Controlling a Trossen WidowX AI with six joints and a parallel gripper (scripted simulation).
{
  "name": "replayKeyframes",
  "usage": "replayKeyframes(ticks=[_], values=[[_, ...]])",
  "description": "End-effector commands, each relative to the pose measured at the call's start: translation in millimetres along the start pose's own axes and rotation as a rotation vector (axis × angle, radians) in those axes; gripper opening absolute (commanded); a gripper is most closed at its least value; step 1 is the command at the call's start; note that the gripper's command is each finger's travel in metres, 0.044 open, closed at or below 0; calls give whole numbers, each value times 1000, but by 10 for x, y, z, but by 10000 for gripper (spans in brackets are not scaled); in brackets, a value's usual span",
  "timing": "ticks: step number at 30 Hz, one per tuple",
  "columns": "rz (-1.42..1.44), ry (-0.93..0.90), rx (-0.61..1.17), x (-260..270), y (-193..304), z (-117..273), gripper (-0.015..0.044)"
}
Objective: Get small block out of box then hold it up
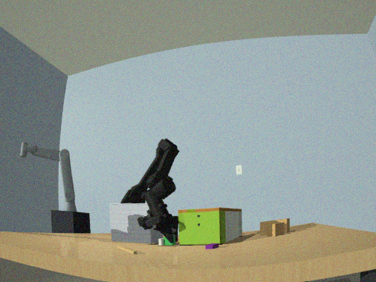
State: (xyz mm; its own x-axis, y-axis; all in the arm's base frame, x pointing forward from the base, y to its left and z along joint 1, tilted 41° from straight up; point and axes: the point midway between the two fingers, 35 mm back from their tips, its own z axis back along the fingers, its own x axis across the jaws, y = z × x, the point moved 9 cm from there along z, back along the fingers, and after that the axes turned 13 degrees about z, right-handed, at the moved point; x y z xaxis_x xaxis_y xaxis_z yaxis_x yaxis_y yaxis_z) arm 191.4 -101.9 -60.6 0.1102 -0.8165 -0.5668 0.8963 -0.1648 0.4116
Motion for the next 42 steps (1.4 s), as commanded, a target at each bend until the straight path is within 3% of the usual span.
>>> replayKeyframes(ticks=[1, 3, 13, 19, 34, 42], values=[[-7, 2, -3, -1, 2, 19, 48], [-5, 0, -3, 18, 44, 91, 0], [0, -3, -1, 67, 240, 538, 0], [-15, -15, 0, 79, 274, 613, 0], [-378, -204, 32, 100, 576, 1440, 0], [-396, -212, 34, 93, 585, 1481, 0]])
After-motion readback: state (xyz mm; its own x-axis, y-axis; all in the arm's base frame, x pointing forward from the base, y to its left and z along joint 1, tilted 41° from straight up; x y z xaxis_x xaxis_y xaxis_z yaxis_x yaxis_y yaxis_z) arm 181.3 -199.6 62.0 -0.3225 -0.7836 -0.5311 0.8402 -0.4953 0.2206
